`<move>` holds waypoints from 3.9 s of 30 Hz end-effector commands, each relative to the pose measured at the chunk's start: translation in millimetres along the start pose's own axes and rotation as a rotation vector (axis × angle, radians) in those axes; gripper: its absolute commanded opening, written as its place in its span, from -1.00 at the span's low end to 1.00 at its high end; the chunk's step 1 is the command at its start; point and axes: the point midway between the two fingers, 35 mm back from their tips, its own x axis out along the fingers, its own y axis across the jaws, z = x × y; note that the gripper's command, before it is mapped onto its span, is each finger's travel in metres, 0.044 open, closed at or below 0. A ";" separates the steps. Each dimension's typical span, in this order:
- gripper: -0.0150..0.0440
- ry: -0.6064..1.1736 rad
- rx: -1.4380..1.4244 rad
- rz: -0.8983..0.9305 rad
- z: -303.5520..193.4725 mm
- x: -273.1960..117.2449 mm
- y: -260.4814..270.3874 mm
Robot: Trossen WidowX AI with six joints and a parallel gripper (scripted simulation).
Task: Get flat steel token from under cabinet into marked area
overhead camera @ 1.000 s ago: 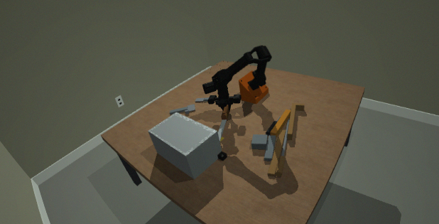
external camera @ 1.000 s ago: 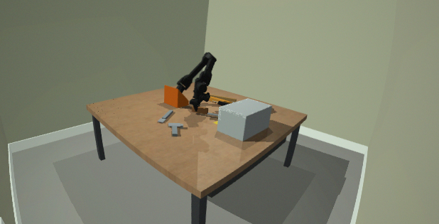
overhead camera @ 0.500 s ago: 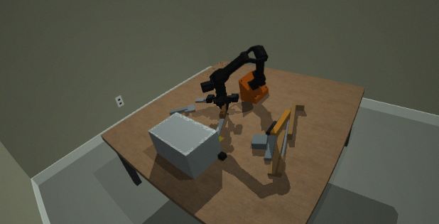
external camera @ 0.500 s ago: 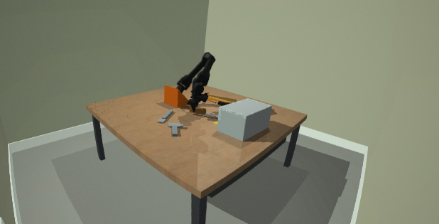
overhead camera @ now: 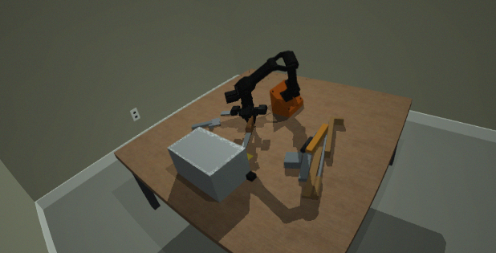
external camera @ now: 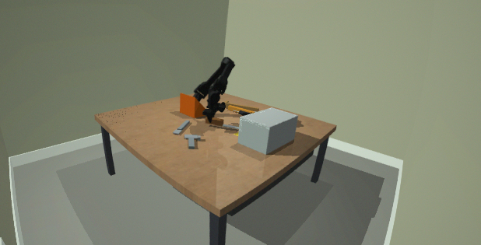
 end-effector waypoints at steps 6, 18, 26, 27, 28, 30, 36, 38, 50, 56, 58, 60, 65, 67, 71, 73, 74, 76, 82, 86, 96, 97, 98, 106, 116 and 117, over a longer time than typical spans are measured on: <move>-0.49 -0.018 -0.008 -0.015 -2.4 -4.9 -12.9; -0.49 -0.017 -0.008 -0.016 -9.8 -5.1 -24.9; -0.49 -0.017 -0.008 -0.017 -14.4 -5.3 -32.9; -0.49 -0.017 -0.008 -0.017 -15.0 -5.3 -33.9; -0.49 -0.017 -0.008 -0.017 -15.5 -5.3 -34.9; -0.49 -0.017 -0.008 -0.017 -16.6 -5.3 -36.9; -0.49 -0.017 -0.009 -0.017 -19.9 -5.5 -42.9; -0.49 -0.017 -0.009 -0.018 -21.0 -5.5 -44.9; -0.49 -0.017 -0.009 -0.018 -27.2 -5.8 -57.0; -0.49 -0.017 -0.009 -0.019 -30.1 -5.9 -63.1; -0.49 -0.017 -0.009 -0.019 -31.0 -6.0 -65.1; -0.49 -0.017 -0.009 -0.019 -31.9 -6.0 -67.1; -0.49 -0.016 -0.009 -0.019 -34.2 -6.2 -72.2; -0.49 -0.016 -0.009 -0.020 -35.1 -6.2 -74.3; -0.49 -0.016 -0.009 -0.020 -36.8 -6.4 -78.4; -0.49 -0.016 -0.009 -0.020 -37.6 -6.4 -80.4; -0.49 -0.016 -0.009 -0.020 -38.0 -6.4 -81.4; -0.49 -0.016 -0.009 -0.020 -38.7 -6.5 -83.3; -0.49 -0.016 -0.009 -0.021 -40.9 -6.7 -89.1; -0.49 -0.016 -0.009 -0.021 -42.2 -6.8 -92.9; -0.49 -0.016 -0.010 -0.022 -45.0 -7.1 -102.0; -0.49 -0.016 -0.010 -0.022 -45.2 -7.1 -102.9; -0.49 -0.016 -0.010 -0.022 -45.4 -7.2 -103.7; -0.49 -0.016 -0.010 -0.022 -47.3 -7.4 -110.6; -0.49 -0.016 -0.010 -0.023 -49.9 -7.5 -119.1; -0.49 -0.016 -0.010 -0.023 -50.1 -7.5 -120.0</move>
